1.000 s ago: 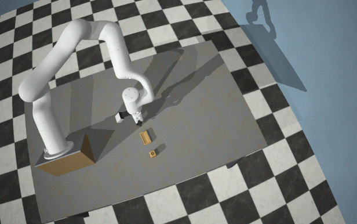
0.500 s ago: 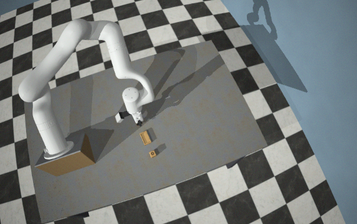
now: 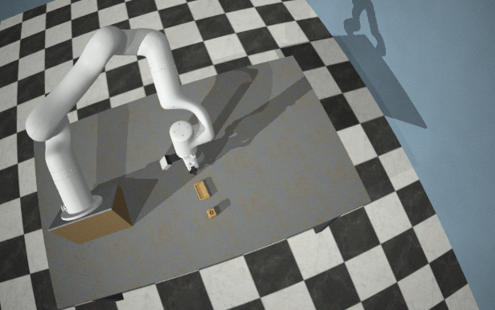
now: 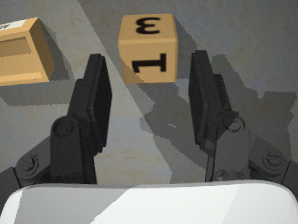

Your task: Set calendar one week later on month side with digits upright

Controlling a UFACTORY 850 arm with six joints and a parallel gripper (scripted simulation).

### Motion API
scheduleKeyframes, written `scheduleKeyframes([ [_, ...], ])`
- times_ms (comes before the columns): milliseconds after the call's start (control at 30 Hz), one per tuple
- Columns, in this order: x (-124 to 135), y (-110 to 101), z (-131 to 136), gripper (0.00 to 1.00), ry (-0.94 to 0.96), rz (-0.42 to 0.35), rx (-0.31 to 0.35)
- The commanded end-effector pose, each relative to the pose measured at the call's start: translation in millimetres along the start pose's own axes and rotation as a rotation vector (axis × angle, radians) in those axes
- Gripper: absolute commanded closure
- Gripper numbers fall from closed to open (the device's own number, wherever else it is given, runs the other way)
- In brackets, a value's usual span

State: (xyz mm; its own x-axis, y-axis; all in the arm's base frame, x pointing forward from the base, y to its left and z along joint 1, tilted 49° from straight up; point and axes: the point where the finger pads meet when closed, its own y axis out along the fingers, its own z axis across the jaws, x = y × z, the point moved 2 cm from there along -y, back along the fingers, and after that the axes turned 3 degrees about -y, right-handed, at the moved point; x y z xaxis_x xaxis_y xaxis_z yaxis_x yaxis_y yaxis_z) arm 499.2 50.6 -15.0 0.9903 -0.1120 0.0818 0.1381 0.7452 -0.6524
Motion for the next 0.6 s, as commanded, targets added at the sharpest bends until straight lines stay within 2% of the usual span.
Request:
scheduleKeyframes([
  [0,0.6,-0.6,-0.1,0.51,0.0,-0.001,0.0],
  [567,0.6,2.8,-0.1,0.51,0.0,-0.001,0.0],
])
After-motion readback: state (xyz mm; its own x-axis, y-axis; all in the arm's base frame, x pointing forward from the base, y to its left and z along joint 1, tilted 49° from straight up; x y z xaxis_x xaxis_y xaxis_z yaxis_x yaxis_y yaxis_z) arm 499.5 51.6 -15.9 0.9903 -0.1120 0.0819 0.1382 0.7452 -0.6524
